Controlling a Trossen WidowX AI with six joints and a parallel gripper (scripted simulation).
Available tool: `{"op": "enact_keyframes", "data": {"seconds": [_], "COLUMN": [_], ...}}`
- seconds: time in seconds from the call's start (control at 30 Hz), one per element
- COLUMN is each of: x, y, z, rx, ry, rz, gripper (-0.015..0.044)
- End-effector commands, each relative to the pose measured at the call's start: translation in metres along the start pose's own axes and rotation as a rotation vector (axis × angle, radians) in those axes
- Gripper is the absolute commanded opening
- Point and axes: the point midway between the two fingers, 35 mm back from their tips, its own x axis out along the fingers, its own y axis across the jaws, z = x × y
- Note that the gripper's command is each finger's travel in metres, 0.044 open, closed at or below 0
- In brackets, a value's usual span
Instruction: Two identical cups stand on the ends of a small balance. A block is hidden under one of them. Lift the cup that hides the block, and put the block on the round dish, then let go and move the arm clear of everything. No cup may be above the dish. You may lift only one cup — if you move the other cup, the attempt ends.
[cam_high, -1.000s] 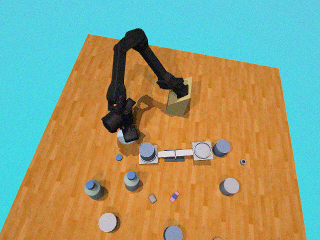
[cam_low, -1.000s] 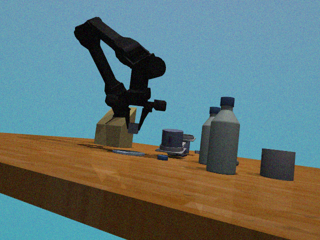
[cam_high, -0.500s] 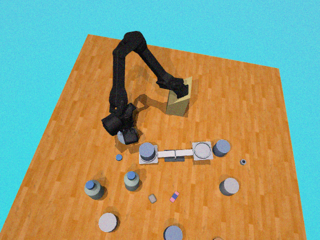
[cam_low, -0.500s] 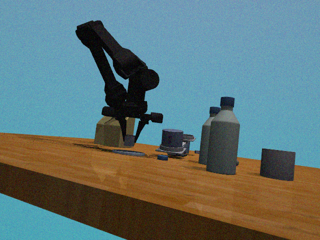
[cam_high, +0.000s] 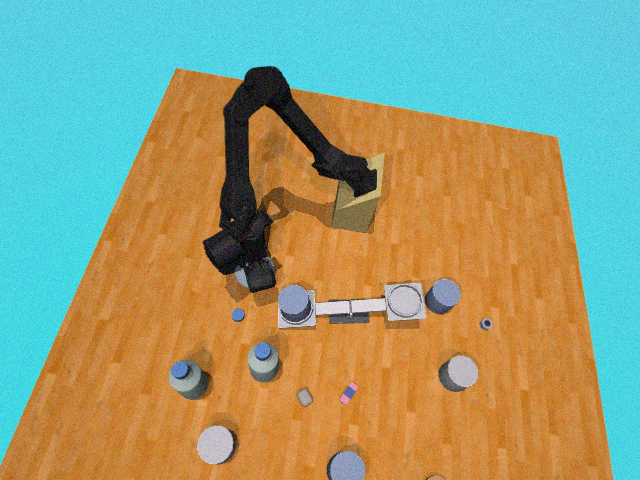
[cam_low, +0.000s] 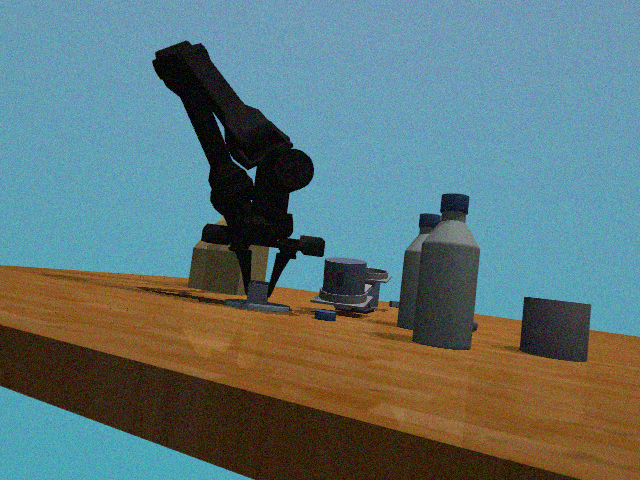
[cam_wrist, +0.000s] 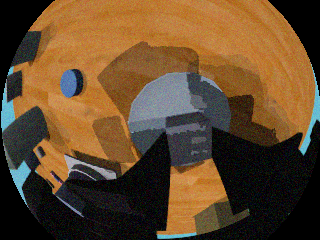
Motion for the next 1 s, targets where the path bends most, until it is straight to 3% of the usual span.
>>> {"op": "enact_keyframes", "data": {"seconds": [0.0, 0.57, 0.73, 0.97], "x": [0.005, -0.004, -0.051, -0.069], "y": [0.001, 0.001, 0.002, 0.001], "z": [-0.002, -0.001, -0.001, -0.001], "rx": [-0.006, -0.003, -0.005, -0.006], "ry": [0.003, 0.006, 0.006, 0.005], "rz": [0.003, 0.003, 0.004, 0.007], "gripper": [0.0, 0.044, 0.044, 0.044]}}
